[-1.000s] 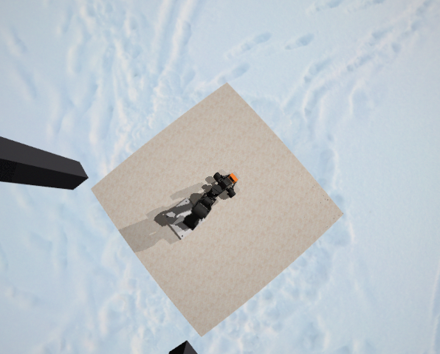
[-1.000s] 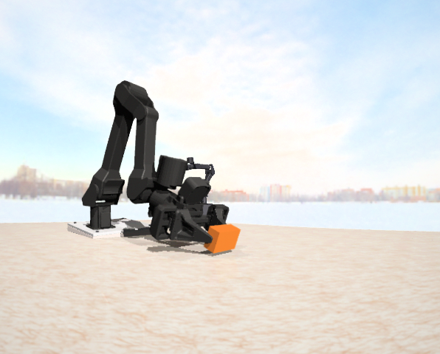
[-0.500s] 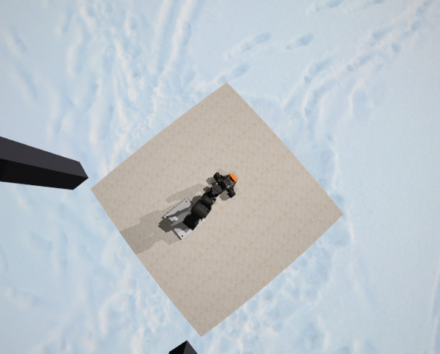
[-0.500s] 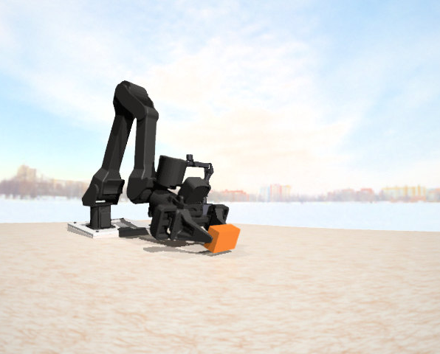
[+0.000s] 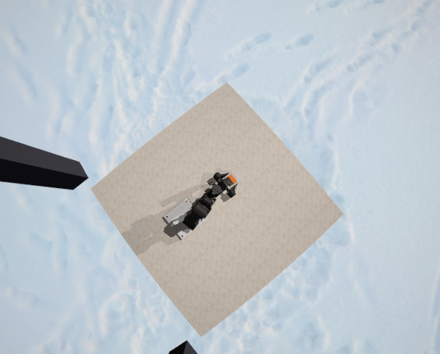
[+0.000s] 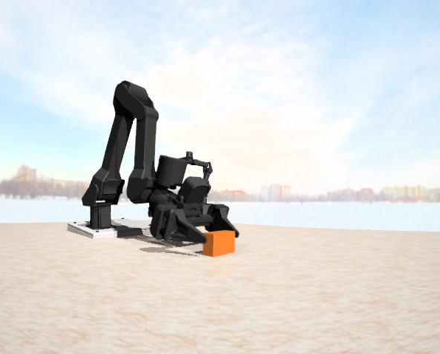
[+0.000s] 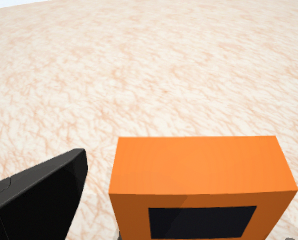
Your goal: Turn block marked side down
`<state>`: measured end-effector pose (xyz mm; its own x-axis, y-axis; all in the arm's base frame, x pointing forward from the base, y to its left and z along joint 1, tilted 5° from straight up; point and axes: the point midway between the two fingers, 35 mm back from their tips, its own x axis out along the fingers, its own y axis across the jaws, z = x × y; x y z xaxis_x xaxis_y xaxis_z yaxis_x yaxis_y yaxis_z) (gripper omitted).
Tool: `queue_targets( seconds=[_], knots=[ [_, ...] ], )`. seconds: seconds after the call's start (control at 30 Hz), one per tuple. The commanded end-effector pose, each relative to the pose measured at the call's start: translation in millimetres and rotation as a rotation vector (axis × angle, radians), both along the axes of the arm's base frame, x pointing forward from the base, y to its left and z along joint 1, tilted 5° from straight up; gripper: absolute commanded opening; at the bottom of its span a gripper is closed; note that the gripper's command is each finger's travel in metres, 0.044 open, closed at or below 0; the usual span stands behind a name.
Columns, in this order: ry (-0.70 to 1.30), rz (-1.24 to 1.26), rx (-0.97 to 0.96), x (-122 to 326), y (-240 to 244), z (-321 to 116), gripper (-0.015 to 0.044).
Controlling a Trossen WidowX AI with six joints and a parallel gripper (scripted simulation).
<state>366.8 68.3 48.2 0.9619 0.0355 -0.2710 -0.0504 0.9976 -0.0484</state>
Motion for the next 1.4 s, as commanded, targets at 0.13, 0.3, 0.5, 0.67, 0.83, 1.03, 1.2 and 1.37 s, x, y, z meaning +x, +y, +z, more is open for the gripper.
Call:
queue_targets(
  seconds=[0.13,0.3,0.5,0.67,0.83,1.03,1.2,1.37],
  knots=[
    [0.000,-0.003,-0.006,-0.1,-0.6,-0.1,0.0440],
    [0.000,-0.003,-0.006,-0.1,-0.6,-0.1,0.0440],
    [0.000,-0.003,-0.006,-0.1,-0.6,-0.1,0.0440],
    [0.000,-0.003,-0.006,-0.1,-0.6,-0.1,0.0440],
    [0.079,0.001,-0.010,9.6,3.6,0.9,0.0440],
    [0.276,0.004,-0.019,16.3,9.1,19.8,0.0440],
    [0.371,-0.009,-0.008,10.7,9.7,50.8,0.0440],
    [0.438,-0.018,-0.011,0.4,7.6,62.1,0.0440]
  ],
)
